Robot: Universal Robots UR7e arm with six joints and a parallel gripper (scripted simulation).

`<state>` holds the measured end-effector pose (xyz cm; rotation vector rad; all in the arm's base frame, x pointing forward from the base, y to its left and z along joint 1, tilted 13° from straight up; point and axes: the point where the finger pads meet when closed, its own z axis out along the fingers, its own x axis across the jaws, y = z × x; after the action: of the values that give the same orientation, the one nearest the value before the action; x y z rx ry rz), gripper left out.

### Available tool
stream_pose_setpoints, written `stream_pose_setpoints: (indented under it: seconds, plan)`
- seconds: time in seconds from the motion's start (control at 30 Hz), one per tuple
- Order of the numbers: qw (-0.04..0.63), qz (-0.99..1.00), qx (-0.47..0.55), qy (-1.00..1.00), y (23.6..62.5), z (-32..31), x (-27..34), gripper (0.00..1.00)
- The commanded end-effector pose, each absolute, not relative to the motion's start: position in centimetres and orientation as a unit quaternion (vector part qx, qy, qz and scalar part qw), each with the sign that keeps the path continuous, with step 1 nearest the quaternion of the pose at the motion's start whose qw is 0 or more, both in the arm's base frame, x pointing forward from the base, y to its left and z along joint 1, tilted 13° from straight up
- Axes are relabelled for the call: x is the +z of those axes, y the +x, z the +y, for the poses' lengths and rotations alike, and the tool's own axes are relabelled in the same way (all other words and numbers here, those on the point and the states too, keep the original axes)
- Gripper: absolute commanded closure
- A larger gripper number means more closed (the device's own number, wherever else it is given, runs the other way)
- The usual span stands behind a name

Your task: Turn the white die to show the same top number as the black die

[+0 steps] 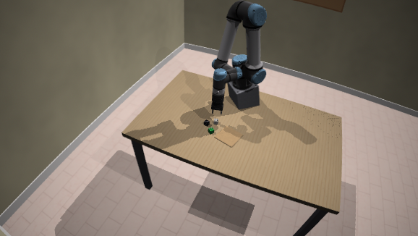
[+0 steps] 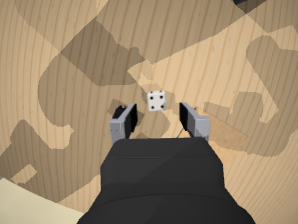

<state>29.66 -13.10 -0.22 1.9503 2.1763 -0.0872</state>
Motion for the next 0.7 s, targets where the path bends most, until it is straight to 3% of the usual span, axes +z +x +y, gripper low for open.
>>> stream_pose_setpoints:
  seconds: [0.0,0.17,0.2,0.67]
  plan:
    - [0.109,0.759,-0.031,0.641,29.77,-13.16,-0.35,0.0]
    - [0.109,0.761,-0.032,0.638,29.78,-13.17,-0.37,0.0]
    - [0.109,0.761,-0.032,0.638,29.78,-13.17,-0.37,0.13]
    - [0.109,0.761,-0.032,0.638,29.78,-13.17,-0.37,0.13]
